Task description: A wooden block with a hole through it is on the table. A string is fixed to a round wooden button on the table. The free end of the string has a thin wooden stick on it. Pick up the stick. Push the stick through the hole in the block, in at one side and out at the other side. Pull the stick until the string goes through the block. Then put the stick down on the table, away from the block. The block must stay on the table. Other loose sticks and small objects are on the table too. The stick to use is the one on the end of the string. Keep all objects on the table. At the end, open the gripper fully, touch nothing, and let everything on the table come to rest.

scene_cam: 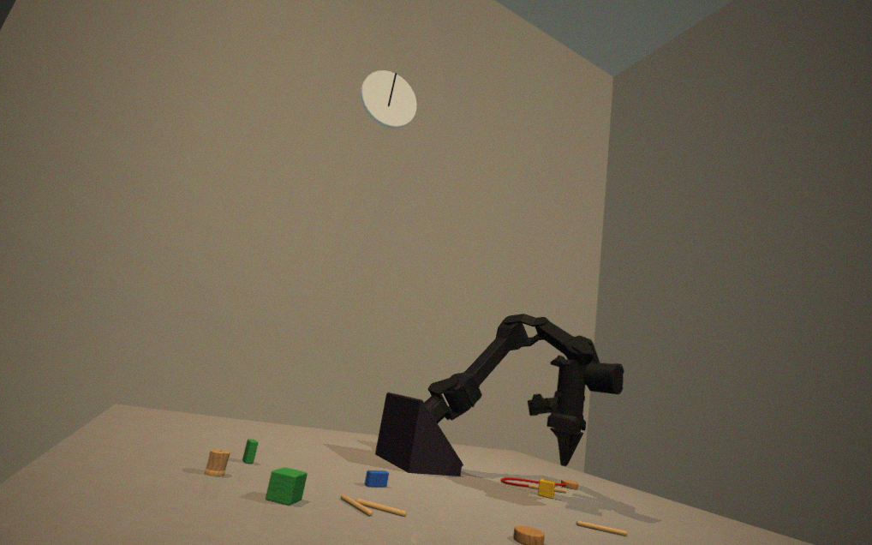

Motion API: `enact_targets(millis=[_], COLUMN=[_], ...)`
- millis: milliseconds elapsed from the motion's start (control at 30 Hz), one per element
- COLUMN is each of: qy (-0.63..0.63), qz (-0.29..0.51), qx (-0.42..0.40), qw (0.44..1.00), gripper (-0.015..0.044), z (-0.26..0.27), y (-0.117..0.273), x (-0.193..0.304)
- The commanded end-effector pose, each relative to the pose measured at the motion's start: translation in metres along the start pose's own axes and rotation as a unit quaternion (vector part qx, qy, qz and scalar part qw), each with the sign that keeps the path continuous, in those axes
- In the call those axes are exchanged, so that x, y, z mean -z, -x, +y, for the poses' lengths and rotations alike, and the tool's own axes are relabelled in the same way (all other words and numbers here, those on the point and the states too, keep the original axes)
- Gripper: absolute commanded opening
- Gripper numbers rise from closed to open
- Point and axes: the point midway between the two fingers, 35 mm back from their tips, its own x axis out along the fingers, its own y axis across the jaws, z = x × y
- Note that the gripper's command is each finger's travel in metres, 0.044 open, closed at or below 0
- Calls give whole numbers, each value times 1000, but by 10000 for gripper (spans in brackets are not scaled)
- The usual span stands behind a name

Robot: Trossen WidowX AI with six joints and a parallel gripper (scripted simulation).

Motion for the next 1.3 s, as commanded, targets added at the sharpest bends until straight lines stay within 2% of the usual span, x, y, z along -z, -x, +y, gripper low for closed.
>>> enact_targets(millis=[0,1000,1267], qy=[-2,-2,-2], qz=[-3,-1,-1], qx=[-2,1,1], qw=[1000,1000,1000], gripper=[121,121,121], z=[1,-2,-2], y=[-9,-56,-58], x=[-1,-3,-3])
